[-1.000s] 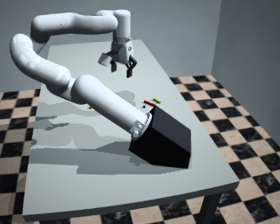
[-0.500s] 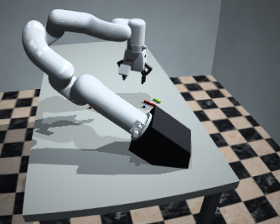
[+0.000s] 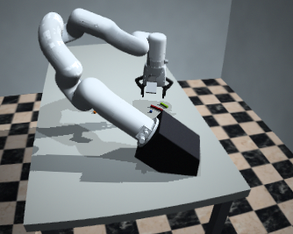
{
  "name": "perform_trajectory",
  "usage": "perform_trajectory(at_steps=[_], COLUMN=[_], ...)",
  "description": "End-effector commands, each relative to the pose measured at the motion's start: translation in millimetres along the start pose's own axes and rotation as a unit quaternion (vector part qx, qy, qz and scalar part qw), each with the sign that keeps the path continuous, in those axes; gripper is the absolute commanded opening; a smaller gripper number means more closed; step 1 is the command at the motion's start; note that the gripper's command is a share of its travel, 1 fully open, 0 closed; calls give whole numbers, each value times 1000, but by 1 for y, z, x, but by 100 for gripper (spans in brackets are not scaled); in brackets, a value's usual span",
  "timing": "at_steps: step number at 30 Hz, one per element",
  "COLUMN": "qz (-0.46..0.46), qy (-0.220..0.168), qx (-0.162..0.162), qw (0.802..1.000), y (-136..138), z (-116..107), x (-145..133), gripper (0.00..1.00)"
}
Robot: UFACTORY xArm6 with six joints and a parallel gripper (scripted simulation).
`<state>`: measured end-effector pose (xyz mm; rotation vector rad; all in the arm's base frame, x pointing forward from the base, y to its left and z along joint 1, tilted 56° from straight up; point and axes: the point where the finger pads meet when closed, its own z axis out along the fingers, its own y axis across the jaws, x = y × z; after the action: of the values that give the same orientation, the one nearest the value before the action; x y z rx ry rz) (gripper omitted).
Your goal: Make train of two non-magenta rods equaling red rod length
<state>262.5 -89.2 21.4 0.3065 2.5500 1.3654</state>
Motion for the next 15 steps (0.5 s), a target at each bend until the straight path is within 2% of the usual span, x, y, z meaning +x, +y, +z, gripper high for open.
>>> perform_trajectory(at_steps=[1,9,15], qz=[-52,-117,-129], qy=[-1,11,14], qx=[1,10,11], qw=[999,993,992], y=[-24,-52,-57], z=[21,48,53], x=[7,27,32], gripper=[100,100,100])
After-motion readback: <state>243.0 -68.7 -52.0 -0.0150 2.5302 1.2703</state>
